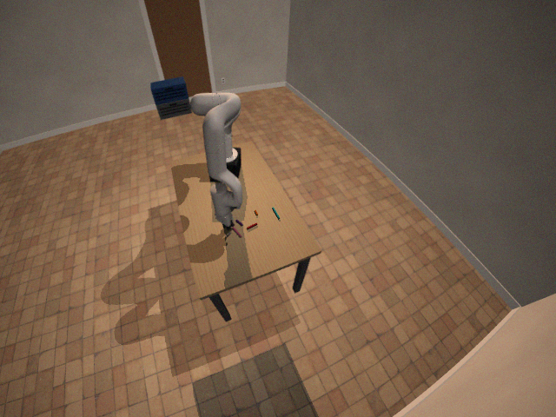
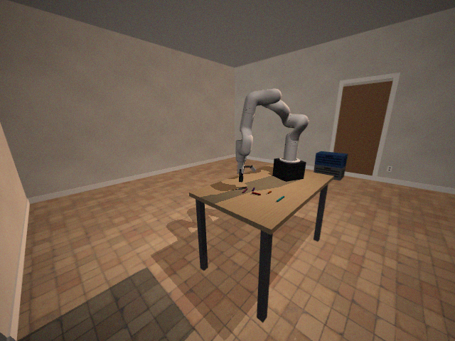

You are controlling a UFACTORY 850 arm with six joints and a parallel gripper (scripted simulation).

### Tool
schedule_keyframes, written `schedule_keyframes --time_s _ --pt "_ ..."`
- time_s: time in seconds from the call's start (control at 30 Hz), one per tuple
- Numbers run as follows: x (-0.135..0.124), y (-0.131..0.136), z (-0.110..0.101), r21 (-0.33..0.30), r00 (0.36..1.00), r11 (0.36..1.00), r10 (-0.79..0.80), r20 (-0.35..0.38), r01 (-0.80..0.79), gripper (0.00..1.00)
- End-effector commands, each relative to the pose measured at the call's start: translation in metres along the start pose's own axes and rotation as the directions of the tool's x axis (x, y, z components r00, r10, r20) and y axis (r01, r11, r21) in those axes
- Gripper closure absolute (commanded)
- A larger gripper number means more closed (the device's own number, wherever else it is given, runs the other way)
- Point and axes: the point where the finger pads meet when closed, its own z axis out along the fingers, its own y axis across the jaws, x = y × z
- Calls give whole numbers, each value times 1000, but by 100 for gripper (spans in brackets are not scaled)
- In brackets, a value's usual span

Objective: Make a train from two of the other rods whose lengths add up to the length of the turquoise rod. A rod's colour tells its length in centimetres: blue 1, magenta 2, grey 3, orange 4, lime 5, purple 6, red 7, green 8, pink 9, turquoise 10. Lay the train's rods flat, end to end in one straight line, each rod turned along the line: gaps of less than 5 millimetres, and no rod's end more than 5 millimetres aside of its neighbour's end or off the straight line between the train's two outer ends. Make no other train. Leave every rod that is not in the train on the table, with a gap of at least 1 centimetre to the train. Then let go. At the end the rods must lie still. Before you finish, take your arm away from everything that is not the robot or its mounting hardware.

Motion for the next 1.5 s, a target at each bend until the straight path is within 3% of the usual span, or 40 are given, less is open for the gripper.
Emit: schedule_keyframes --time_s 0.0,1.07,1.47 --pt "-1 1 -1 -2 1000 1000 0 1 0 76" --pt "-1 1 5 -4 1000 1000 0 -1 0 76" --pt "-1 2 26 -4 1000 1000 0 -1 0 76"
